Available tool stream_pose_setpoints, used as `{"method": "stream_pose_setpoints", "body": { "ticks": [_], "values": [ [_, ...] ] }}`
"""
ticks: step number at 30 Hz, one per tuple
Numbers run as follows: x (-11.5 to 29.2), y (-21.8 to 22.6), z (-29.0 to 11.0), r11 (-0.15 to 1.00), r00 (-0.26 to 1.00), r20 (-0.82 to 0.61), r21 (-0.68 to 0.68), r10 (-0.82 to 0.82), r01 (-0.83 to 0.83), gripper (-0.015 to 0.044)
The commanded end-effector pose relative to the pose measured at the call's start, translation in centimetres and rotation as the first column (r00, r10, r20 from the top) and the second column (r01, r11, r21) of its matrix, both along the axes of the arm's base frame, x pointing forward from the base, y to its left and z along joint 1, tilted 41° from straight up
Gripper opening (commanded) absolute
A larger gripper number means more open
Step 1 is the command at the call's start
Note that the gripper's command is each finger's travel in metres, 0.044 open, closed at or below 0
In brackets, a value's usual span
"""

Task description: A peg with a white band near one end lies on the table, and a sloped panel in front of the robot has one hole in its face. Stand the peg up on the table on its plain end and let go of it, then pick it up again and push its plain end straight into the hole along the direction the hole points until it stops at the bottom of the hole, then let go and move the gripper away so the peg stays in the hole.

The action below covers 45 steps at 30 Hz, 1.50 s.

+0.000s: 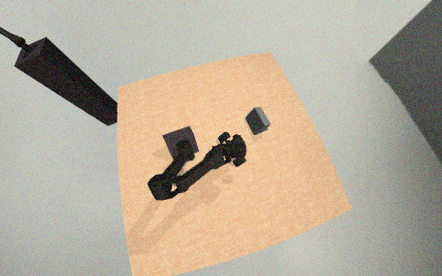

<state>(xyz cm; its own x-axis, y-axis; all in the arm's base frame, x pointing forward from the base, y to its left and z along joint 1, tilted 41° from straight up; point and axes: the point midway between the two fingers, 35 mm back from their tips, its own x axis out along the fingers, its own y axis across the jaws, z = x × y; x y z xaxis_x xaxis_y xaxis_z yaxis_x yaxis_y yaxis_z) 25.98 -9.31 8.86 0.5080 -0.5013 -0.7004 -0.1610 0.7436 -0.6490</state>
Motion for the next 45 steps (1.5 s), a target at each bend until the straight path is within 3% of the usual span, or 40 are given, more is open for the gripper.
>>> {"method": "stream_pose_setpoints", "body": {
  "ticks": [1,45],
  "values": [
    [-0.3,0.2,0.0,0.999,0.999,0.026,0.006,0.034,-0.034,0.0049],
    [-3.1,0.4,1.1,0.958,0.914,0.307,0.021,0.266,-0.286,0.0049]
  ]
}}
